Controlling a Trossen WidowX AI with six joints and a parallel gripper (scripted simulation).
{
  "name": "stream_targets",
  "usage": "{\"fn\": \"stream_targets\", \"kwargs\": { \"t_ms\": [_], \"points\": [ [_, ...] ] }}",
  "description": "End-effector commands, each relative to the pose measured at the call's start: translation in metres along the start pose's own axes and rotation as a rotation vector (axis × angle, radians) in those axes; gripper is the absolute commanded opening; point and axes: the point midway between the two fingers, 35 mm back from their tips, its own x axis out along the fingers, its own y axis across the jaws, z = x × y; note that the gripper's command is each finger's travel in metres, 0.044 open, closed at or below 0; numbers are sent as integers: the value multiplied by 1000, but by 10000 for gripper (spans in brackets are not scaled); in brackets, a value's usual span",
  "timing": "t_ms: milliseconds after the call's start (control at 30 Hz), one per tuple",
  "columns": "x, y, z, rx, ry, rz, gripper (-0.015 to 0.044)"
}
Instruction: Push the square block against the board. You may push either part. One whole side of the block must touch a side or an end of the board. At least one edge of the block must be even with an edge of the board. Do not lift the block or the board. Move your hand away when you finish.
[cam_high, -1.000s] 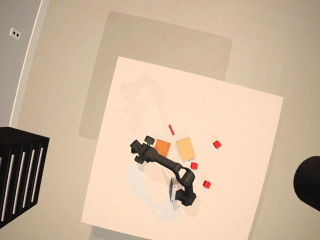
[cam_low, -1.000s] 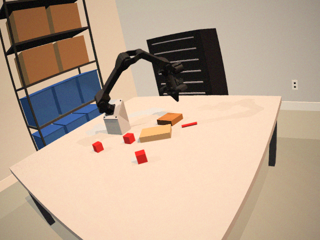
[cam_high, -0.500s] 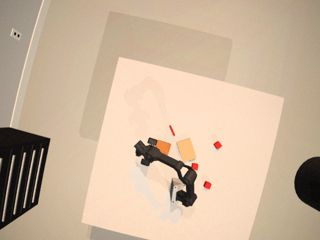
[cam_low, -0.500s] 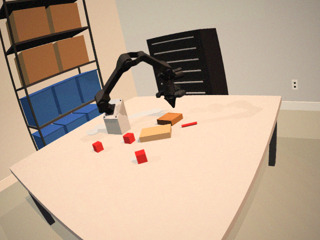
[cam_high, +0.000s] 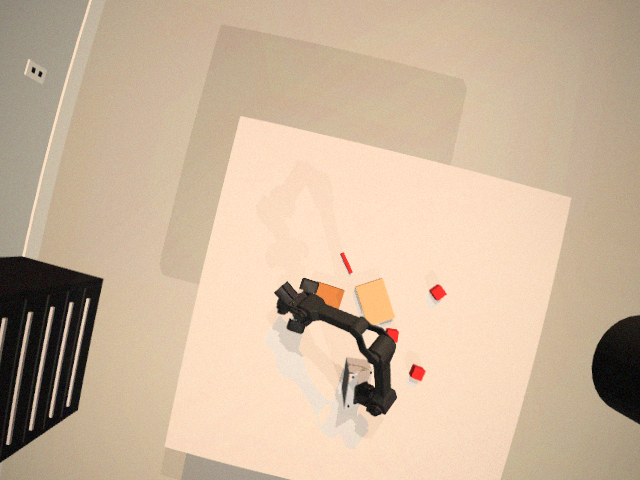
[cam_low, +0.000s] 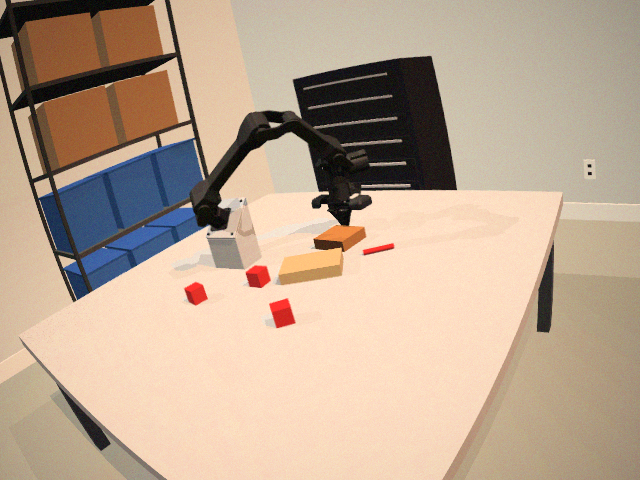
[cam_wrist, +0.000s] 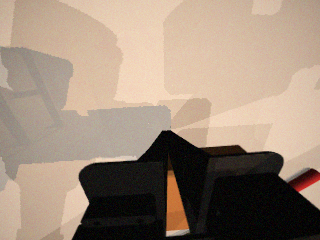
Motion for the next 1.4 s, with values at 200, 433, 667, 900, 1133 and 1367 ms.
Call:
{"fn": "stream_targets", "kwargs": {
  "t_ms": [200,433,667,900,1133,1367],
  "points": [
    [2,-1,-14,-5,6,1,0],
    [2,-1,-23,-5,6,1,0],
    [2,-2,-32,-6,7,1,0],
    [2,-3,-40,-6,7,1,0],
    [2,-3,-49,-6,8,1,0],
    [2,-4,-58,-6,8,1,0]
  ]
}}
